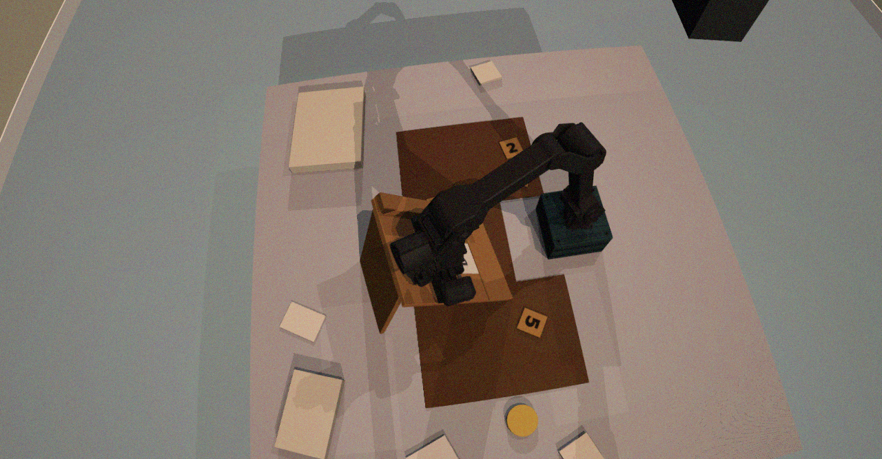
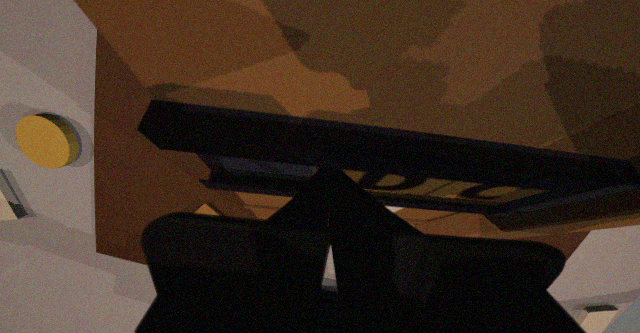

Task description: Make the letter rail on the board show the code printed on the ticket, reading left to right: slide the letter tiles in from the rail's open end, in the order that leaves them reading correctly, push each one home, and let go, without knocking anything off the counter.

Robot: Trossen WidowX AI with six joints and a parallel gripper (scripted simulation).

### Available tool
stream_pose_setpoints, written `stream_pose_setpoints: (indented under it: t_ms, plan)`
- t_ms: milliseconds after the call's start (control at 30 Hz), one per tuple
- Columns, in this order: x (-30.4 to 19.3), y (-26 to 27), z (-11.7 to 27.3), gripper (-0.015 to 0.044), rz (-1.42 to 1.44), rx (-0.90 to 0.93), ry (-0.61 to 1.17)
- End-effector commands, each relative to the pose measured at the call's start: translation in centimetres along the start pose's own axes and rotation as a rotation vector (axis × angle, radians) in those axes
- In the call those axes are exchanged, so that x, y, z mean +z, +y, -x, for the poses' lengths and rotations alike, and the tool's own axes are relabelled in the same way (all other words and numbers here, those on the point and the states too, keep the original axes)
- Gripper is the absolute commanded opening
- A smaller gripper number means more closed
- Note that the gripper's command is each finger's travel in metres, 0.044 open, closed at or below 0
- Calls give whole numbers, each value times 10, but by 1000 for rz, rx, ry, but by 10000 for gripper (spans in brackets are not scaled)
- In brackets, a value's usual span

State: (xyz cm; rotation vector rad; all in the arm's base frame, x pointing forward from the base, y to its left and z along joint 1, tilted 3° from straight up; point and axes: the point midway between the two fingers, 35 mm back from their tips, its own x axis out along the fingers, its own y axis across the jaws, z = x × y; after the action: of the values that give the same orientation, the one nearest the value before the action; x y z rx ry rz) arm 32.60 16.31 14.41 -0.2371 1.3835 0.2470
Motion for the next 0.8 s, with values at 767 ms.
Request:
stream_pose_setpoints:
  t_ms: [767]
  plan:
    - [-8,-2,10,0,1,3,-2]
